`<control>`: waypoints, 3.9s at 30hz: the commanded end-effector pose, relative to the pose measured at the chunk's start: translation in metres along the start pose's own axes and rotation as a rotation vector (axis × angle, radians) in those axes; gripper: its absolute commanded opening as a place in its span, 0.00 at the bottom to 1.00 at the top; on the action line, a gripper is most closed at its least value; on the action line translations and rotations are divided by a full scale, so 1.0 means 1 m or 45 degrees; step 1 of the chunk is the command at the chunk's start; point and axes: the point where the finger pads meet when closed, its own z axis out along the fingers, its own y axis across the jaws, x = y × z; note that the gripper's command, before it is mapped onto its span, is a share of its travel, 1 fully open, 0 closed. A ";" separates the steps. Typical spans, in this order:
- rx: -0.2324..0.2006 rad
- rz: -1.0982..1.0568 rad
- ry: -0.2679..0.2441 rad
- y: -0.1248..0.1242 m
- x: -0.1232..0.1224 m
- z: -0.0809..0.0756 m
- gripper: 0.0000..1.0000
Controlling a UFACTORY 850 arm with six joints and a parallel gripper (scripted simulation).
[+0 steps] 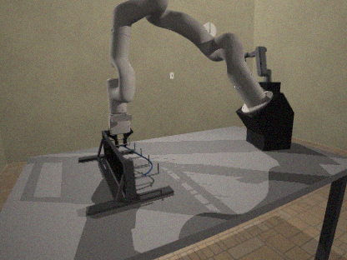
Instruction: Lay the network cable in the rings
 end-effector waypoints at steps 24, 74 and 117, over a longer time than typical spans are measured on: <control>-0.005 0.000 0.000 0.002 0.000 -0.002 0.35; -0.005 0.000 0.000 0.001 0.000 -0.080 0.00; -0.005 0.000 0.000 0.001 0.000 -0.080 0.00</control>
